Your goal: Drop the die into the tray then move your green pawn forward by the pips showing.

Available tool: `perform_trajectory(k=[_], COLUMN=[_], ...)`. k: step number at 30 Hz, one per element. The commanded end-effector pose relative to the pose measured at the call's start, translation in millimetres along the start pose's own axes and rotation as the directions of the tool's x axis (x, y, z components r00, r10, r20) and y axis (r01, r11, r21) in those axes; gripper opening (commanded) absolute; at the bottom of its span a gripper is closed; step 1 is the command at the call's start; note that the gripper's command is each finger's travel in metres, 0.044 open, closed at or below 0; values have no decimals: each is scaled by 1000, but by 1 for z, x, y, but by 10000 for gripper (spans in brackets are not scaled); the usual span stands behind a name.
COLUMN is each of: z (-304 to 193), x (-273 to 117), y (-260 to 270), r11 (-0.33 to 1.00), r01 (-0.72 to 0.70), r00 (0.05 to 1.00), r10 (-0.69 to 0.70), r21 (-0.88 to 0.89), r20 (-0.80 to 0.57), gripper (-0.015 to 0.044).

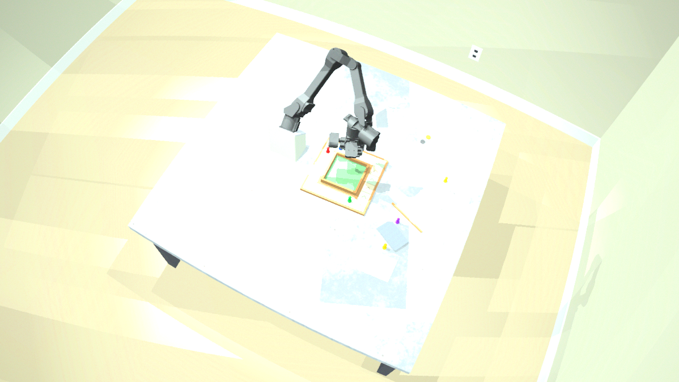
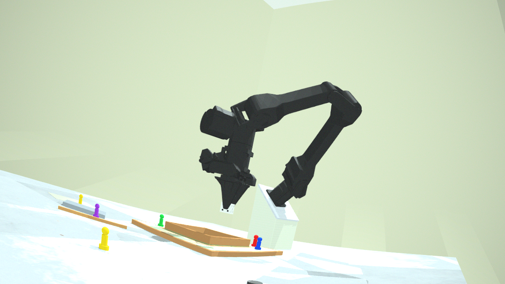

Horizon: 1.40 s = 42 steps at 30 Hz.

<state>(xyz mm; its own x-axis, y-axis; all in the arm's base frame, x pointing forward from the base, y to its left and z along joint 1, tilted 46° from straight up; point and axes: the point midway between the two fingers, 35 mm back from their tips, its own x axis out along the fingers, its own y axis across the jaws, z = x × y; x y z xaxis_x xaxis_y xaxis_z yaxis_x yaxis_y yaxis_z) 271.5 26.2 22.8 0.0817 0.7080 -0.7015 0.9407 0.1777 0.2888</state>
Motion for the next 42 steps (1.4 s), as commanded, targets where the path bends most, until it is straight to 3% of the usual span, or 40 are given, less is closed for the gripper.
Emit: perform_trajectory(k=[1, 9, 15, 29, 42], z=[15, 43, 45, 45, 45], x=[4, 12, 14, 27, 28], y=[-3, -13, -15, -27, -28], r11=[993, 935, 928, 908, 927], r01=[1, 1, 12, 108, 4], r00=[1000, 1000, 1000, 893, 673], r10=[-1, 3, -14, -268, -279], r21=[121, 355, 372, 404, 374], r20=[-1, -10, 4, 363, 685], gripper=[0, 0, 0, 0, 0])
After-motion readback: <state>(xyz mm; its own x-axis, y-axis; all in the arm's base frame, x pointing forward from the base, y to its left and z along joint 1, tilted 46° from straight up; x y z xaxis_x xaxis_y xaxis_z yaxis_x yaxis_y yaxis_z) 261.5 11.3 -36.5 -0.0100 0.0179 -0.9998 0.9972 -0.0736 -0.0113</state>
